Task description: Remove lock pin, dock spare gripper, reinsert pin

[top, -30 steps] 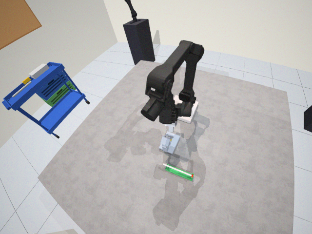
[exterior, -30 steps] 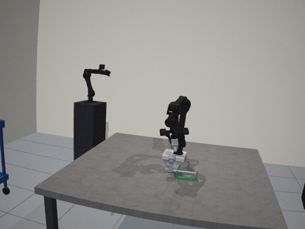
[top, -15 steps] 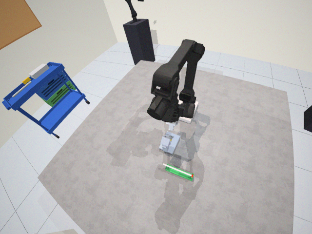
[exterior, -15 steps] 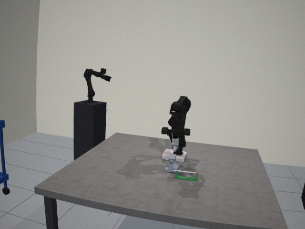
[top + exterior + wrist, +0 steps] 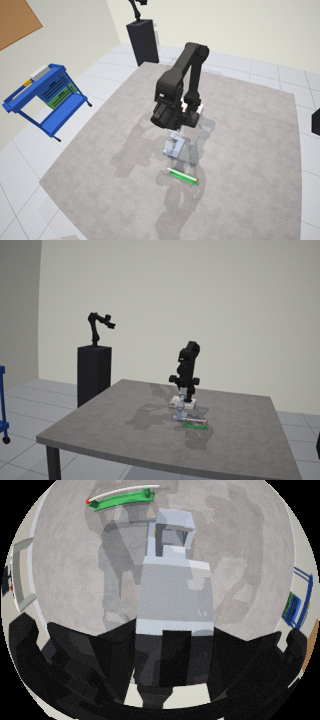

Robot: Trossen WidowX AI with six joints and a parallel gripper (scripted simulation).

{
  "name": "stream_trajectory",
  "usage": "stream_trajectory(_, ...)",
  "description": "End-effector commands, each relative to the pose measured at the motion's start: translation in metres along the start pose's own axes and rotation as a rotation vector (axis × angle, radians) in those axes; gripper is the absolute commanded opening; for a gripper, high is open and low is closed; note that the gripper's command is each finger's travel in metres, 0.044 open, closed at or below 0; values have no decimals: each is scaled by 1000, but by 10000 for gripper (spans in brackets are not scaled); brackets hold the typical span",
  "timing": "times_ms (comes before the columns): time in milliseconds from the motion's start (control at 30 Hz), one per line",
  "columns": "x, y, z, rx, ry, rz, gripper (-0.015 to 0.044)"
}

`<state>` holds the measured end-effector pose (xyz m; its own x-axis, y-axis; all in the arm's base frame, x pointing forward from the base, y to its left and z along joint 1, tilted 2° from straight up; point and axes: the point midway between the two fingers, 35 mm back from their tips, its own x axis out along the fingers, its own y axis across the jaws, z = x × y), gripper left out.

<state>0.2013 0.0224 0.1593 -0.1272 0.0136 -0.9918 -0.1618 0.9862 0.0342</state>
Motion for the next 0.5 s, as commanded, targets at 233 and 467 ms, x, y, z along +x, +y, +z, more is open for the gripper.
stream_trajectory(233, 7, -1, 12, 9, -7, -5, 0)
stream_trajectory(467, 11, 0, 19, 8, -8, -5, 0)
